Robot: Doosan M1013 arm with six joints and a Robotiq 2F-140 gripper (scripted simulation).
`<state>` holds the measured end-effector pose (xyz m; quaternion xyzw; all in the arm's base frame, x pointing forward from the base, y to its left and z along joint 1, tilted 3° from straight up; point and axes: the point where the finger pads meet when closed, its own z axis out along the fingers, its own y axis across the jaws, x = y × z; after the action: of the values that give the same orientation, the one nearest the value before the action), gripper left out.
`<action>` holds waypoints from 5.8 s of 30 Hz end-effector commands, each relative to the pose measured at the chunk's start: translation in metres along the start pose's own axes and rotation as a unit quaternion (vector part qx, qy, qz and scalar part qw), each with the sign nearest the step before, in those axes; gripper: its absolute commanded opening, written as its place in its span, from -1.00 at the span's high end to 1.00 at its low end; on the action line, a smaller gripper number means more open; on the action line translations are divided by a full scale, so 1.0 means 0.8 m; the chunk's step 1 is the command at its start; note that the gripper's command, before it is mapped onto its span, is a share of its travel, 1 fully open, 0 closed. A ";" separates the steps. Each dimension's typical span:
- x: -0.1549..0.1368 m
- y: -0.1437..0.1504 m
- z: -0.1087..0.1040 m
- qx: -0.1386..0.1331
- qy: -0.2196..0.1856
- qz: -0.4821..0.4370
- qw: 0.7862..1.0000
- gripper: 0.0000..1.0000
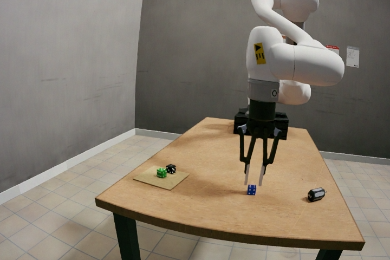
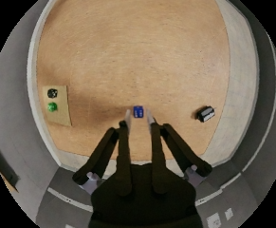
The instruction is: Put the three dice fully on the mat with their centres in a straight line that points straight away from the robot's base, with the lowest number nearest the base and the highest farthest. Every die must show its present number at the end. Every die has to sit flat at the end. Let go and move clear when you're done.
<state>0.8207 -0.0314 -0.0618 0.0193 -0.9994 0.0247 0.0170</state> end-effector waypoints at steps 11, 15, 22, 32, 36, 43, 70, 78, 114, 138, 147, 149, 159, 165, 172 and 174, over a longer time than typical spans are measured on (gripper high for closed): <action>-0.001 0.000 -0.001 0.000 -0.001 0.000 1.000 0.36; -0.001 0.000 -0.001 0.000 -0.001 0.000 1.000 0.36; -0.001 0.000 -0.001 0.000 -0.001 0.000 1.000 0.36; -0.001 0.000 -0.001 0.000 -0.001 0.000 1.000 0.36; -0.001 0.000 -0.001 0.000 -0.001 0.000 1.000 0.36; -0.001 0.000 -0.001 0.000 -0.001 0.000 1.000 0.36; -0.002 0.000 -0.001 0.000 -0.001 0.000 1.000 0.36; -0.002 0.000 -0.001 0.000 -0.001 0.000 1.000 0.36; -0.002 0.000 0.034 0.000 -0.001 0.000 1.000 0.36; -0.002 0.000 0.038 0.000 -0.001 0.000 1.000 0.36; -0.002 0.000 0.038 0.000 -0.001 0.000 1.000 0.36; -0.002 0.000 0.038 0.000 -0.001 0.000 1.000 0.36; -0.002 0.000 0.038 0.000 -0.001 0.000 1.000 0.57; -0.002 0.000 0.038 0.000 -0.001 0.000 1.000 0.57; -0.002 0.000 0.038 0.000 -0.001 0.000 1.000 0.57; -0.002 0.000 0.038 0.000 -0.001 0.000 1.000 0.57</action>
<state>0.8204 -0.0329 -0.0931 0.0193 -0.9994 0.0247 0.0169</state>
